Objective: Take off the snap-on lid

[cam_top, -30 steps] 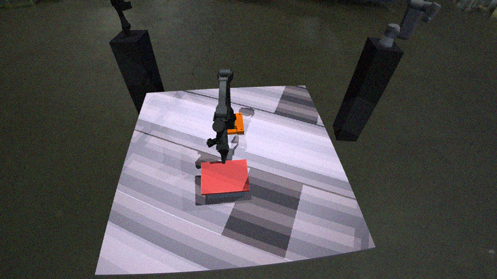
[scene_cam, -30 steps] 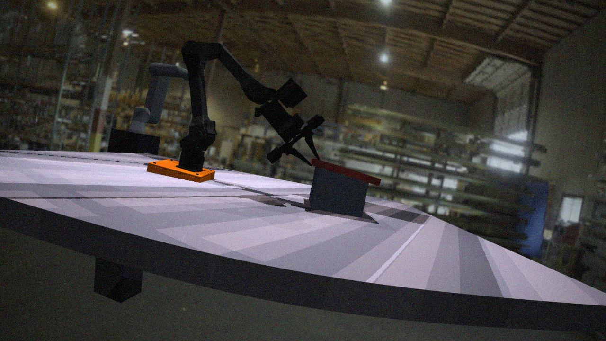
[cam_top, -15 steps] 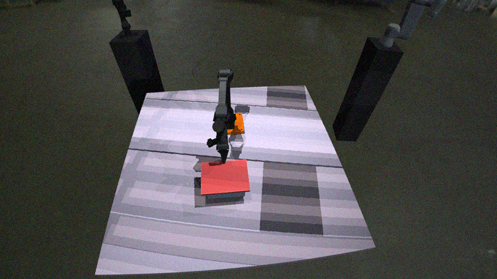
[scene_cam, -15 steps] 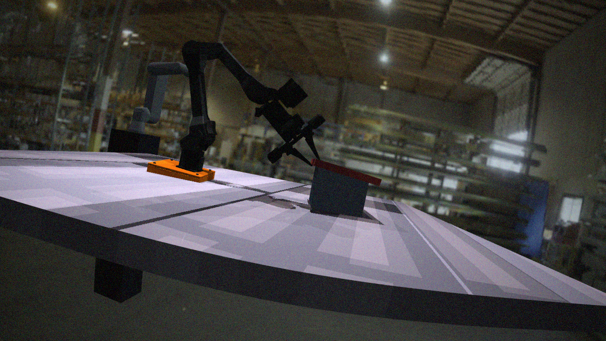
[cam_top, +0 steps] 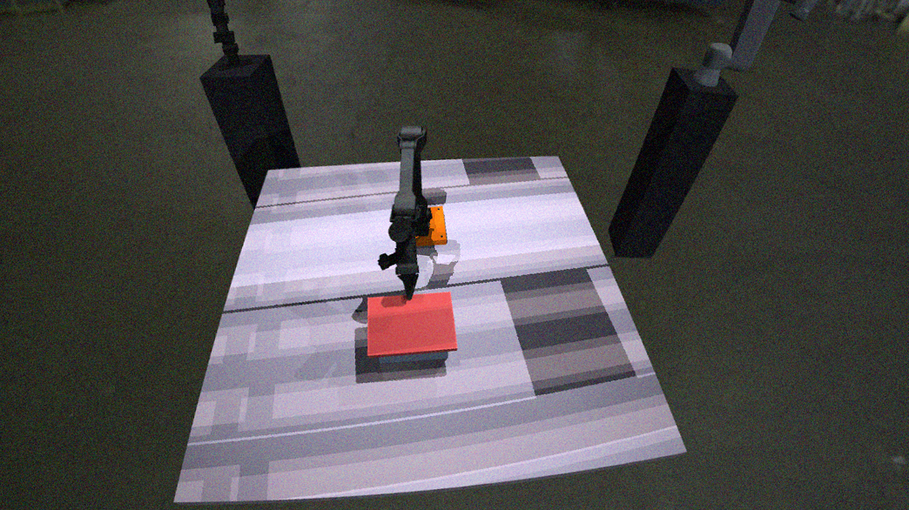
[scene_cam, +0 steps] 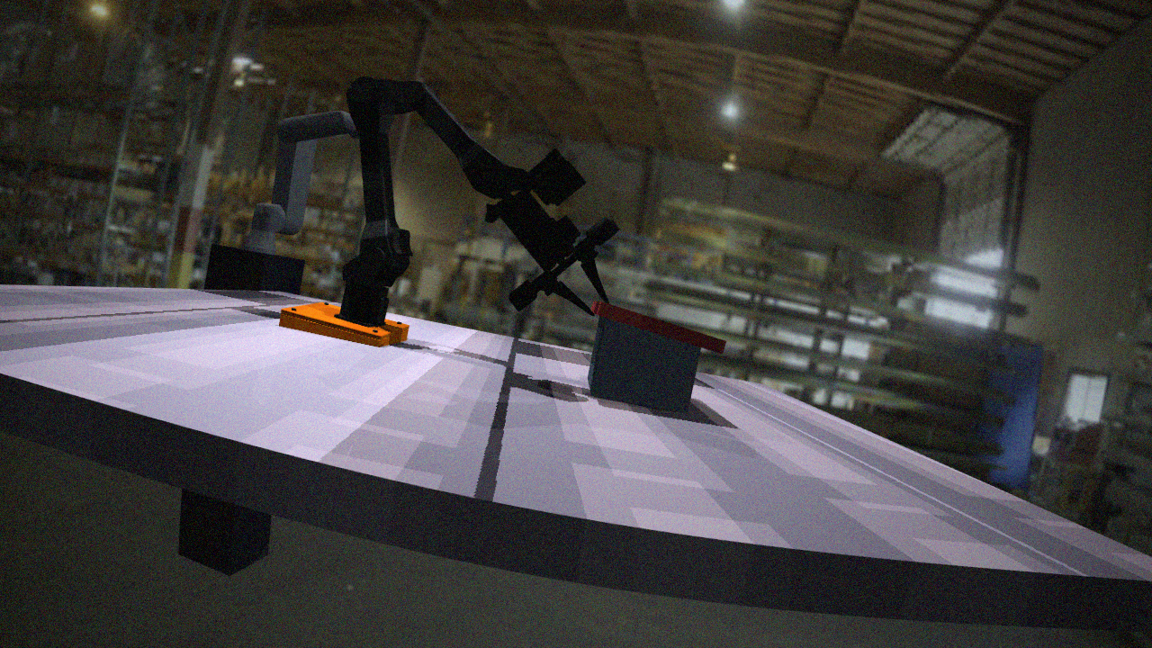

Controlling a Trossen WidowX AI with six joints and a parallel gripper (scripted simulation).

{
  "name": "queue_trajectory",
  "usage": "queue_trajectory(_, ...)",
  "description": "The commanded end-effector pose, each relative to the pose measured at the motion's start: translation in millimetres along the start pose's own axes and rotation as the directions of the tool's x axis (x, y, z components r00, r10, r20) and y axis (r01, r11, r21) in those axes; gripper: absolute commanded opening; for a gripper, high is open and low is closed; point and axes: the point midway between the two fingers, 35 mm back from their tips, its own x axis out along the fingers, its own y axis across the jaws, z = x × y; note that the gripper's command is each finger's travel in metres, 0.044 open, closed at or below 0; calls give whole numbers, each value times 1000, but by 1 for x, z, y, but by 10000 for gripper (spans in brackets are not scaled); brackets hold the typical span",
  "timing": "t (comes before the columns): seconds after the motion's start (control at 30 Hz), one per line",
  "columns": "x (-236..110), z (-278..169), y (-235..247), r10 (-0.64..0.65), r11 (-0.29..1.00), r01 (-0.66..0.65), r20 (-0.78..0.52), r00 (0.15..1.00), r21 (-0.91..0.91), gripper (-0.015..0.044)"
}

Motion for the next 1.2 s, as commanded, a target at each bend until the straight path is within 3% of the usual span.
queue_trajectory(0.0, 1, 0, 0, 0, 1000, 0, 1, 1000, 2, 0)
queue_trajectory(1.17, -20, 0, 39, -1, 1000, 1, 4, 1000, 9, 0)
